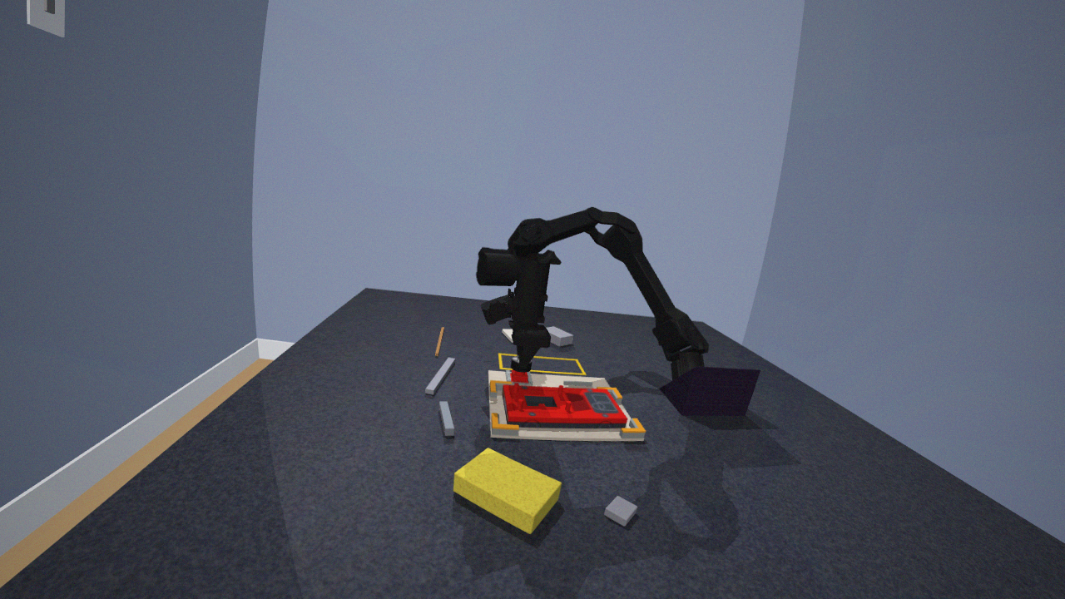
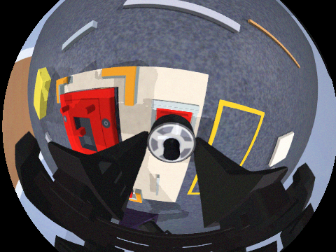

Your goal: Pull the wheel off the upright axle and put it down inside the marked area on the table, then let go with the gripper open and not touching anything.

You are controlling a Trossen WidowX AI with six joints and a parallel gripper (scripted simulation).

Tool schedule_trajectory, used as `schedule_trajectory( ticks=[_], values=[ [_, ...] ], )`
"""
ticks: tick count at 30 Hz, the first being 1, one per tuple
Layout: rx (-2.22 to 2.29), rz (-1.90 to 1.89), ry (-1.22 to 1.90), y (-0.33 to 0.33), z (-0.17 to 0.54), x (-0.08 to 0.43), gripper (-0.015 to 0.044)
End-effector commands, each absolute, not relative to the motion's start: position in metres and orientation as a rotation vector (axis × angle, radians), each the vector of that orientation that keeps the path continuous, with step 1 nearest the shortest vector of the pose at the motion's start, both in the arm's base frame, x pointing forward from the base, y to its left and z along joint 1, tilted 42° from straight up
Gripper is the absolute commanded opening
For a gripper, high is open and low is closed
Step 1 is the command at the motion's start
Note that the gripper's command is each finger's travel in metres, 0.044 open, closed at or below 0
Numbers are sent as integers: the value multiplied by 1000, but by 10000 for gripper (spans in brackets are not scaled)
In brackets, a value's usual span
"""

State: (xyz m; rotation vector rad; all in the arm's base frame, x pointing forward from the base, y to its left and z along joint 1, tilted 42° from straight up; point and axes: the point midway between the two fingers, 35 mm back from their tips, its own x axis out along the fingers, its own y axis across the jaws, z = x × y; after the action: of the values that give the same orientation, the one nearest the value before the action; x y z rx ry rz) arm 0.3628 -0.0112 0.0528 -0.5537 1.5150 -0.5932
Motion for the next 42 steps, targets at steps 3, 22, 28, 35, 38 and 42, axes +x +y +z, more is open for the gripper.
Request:
schedule_trajectory(
  ticks=[3,22,28,35,38,42],
  values=[
    [-551,-594,1516,-10,54,363,0],
    [-552,-593,1515,-6,58,363,0],
    [-552,-593,1514,-4,60,363,0],
    [-552,-593,1514,-3,61,363,0],
    [-552,-593,1514,-2,62,363,0],
    [-552,-593,1513,-1,63,363,0]
  ],
)
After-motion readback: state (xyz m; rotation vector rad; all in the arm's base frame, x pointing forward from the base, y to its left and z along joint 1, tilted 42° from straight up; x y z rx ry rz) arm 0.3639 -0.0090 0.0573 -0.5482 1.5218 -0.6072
